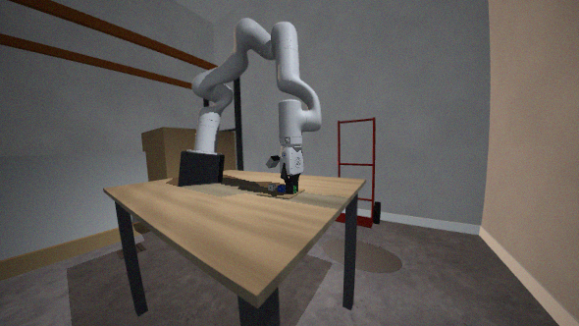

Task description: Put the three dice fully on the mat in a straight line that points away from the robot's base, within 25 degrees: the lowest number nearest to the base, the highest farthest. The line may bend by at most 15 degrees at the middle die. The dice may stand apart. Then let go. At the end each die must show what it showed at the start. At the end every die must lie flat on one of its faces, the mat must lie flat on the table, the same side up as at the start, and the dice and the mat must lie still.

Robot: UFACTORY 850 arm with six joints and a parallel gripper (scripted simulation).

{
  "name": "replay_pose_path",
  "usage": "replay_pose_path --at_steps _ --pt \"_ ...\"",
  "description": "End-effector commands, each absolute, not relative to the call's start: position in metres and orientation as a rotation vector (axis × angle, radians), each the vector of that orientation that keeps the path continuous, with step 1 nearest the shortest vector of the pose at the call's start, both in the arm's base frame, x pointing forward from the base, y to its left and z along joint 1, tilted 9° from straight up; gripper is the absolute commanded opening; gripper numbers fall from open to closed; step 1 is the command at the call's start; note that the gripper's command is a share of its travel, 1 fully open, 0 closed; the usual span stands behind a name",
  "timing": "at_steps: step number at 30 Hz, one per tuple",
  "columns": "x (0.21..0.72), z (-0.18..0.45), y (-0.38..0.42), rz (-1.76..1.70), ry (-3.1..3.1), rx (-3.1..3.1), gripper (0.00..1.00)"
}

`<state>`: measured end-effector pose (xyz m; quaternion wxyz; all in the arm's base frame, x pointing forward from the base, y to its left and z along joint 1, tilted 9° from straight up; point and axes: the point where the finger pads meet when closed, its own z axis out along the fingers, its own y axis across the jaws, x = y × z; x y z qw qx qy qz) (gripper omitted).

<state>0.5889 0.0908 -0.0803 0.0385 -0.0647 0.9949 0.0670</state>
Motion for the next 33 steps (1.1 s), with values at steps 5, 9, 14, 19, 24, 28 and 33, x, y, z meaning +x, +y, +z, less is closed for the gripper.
replay_pose_path --at_steps 5,9,14,19,24,28,33 --pt "0.5899 -0.0795 0.0908 0.206 3.049 -0.198 0.21" --pt "0.5899 -0.0795 0.0908 0.206 3.049 -0.198 0.21" --pt "0.5899 -0.0795 0.0908 0.206 3.049 -0.198 0.21" --pt "0.5899 -0.0795 0.0908 0.206 3.049 -0.198 0.21" --pt "0.5899 -0.0795 0.0908 0.206 3.049 -0.198 0.21" --pt "0.5899 -0.0795 0.0908 0.206 3.049 -0.198 0.21" --pt "0.5899 -0.0795 0.0908 0.206 3.049 -0.198 0.29"
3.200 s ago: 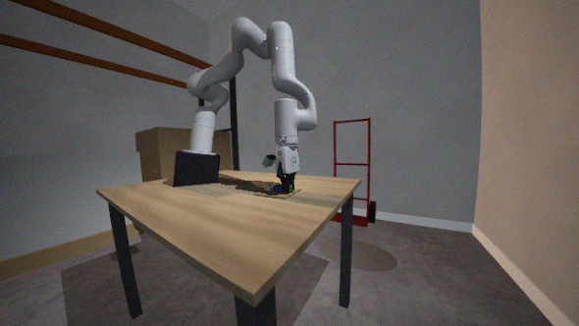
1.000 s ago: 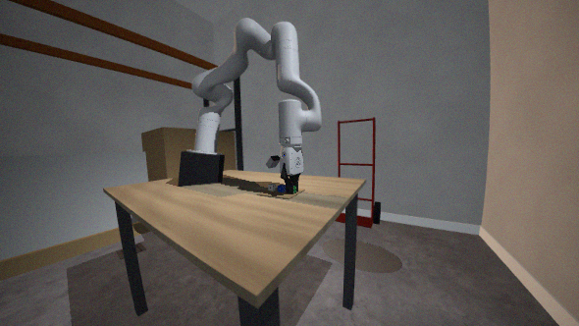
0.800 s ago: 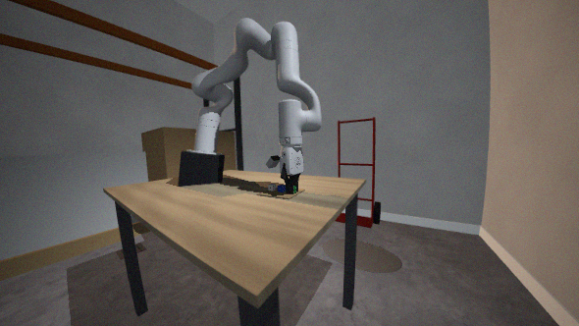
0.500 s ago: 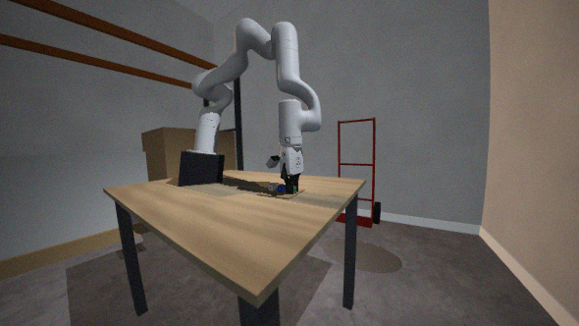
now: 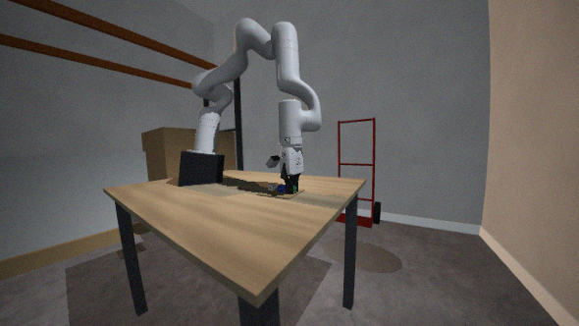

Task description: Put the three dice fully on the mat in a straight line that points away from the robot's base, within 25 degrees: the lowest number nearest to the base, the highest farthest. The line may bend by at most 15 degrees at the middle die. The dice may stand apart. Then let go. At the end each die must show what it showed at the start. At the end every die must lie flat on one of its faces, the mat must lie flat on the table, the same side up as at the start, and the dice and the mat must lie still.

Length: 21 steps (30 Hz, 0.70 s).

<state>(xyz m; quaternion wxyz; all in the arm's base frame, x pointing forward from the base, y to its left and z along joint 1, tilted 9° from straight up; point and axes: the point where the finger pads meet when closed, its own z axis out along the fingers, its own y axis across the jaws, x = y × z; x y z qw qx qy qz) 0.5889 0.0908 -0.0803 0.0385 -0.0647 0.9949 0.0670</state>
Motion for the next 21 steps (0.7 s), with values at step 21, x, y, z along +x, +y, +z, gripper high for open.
replay_pose_path --at_steps 21 --pt "0.5899 -0.0793 0.0908 0.206 3.049 -0.198 0.42"
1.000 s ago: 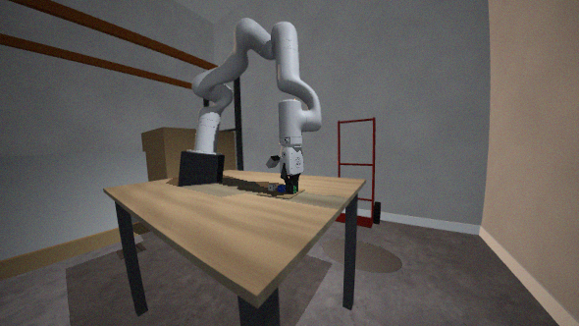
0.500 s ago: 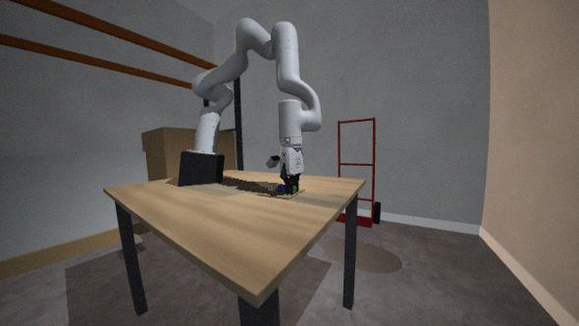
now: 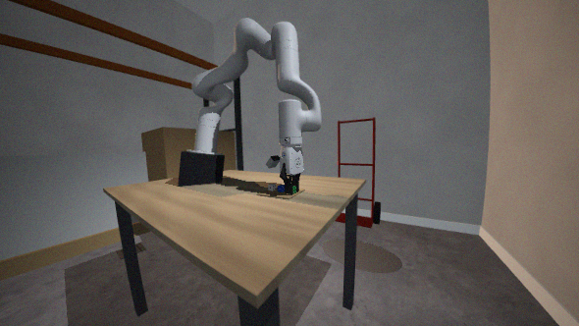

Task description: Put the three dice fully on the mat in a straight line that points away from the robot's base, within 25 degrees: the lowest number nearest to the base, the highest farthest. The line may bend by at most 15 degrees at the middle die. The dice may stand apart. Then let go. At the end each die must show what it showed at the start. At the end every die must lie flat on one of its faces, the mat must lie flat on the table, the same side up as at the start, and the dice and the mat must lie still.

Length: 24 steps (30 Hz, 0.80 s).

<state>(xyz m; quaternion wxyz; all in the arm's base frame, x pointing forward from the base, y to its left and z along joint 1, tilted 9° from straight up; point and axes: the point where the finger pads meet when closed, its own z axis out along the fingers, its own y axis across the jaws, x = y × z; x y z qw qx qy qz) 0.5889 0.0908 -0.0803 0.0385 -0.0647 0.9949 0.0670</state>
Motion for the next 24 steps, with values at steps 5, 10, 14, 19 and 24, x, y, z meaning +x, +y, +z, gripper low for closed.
replay_pose_path --at_steps 5,10,14,19,24 --pt "0.589 -0.073 0.090 0.206 3.049 -0.198 0.42" --pt "0.589 -0.063 0.089 0.206 3.049 -0.198 0.42" --pt "0.587 -0.044 0.086 0.206 3.049 -0.198 0.42" --pt "0.586 -0.017 0.082 0.206 3.049 -0.198 0.42" --pt "0.584 0.000 0.080 0.206 3.049 -0.198 0.42"
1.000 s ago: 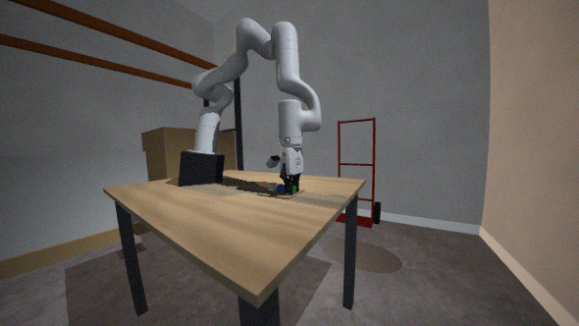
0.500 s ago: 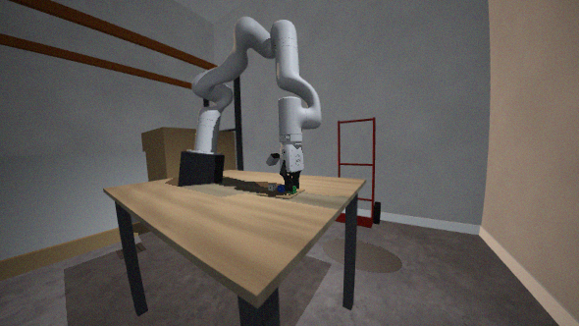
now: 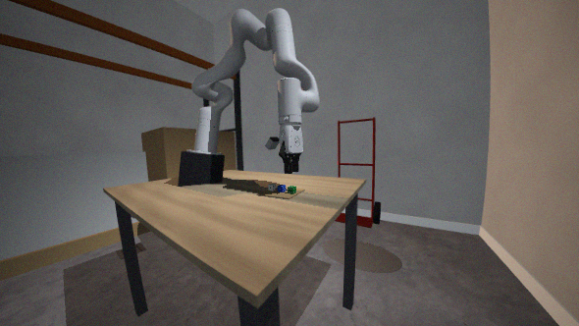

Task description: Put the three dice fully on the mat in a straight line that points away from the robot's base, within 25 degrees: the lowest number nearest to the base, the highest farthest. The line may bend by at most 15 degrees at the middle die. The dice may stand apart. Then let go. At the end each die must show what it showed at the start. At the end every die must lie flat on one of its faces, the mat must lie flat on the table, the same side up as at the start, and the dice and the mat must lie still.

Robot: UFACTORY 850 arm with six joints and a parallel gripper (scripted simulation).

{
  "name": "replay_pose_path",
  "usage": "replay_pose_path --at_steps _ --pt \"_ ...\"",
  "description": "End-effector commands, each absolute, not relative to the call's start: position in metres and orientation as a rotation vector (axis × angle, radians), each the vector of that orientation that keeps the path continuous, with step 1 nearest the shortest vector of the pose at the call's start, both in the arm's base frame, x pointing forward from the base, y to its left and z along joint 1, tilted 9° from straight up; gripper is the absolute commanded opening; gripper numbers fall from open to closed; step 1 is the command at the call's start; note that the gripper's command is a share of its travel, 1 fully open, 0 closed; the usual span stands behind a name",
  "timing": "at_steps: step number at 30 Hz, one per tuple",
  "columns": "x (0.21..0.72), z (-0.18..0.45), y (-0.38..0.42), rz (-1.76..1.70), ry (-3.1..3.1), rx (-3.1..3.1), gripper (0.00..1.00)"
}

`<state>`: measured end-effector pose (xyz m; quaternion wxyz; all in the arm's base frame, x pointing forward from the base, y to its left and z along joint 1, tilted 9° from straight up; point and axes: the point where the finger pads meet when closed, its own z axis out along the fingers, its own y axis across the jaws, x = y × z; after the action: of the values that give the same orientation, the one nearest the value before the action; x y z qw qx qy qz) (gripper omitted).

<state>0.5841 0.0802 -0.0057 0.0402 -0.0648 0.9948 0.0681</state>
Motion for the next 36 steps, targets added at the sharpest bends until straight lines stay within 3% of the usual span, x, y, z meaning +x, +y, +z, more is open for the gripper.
replay_pose_path --at_steps 1,8,9,36 --pt "0.584 0.000 0.080 0.206 3.049 -0.198 0.42" --pt "0.584 0.009 0.078 0.206 3.049 -0.198 0.42" --pt "0.584 0.009 0.078 0.206 3.049 -0.198 1.00" --pt "0.583 0.013 0.078 0.206 3.049 -0.198 1.00"
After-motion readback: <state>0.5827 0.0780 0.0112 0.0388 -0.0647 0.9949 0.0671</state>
